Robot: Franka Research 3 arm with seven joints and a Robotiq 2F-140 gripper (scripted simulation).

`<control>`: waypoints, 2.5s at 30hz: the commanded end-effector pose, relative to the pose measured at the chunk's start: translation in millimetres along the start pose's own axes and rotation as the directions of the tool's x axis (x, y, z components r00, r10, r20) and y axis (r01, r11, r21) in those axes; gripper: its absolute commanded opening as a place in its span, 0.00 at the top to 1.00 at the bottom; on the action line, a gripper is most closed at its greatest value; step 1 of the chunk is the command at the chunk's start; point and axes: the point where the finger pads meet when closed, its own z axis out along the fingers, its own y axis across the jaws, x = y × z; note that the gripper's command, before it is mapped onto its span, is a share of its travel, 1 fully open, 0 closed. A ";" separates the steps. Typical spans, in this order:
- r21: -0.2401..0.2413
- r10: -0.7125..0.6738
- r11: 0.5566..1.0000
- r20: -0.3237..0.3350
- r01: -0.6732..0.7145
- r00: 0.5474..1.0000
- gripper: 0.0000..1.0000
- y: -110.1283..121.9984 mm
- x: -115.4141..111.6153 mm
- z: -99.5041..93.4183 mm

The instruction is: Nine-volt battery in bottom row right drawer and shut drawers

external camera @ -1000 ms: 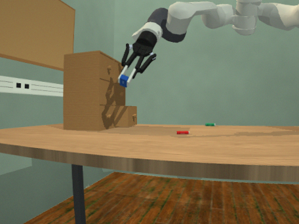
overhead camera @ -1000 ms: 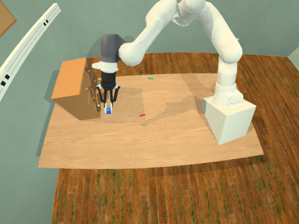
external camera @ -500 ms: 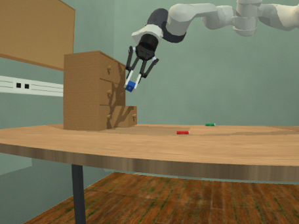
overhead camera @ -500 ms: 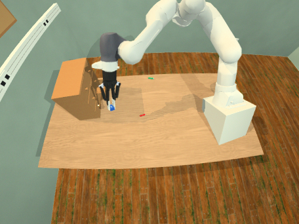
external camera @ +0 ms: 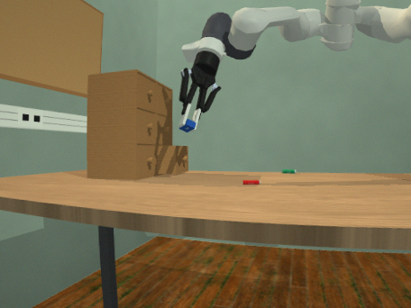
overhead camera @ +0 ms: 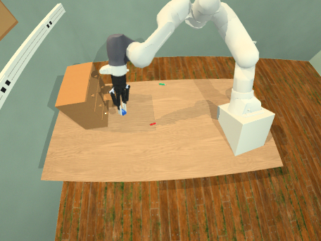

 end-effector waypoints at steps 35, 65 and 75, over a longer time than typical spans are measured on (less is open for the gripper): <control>-0.217 -0.471 0.859 0.019 0.463 0.882 0.78 77.8 47.5 -12.4; -0.320 -0.623 0.724 0.077 0.611 0.778 0.78 118.0 75.4 -24.3; -0.346 -0.657 0.681 0.098 0.645 0.747 0.78 129.1 83.3 -28.3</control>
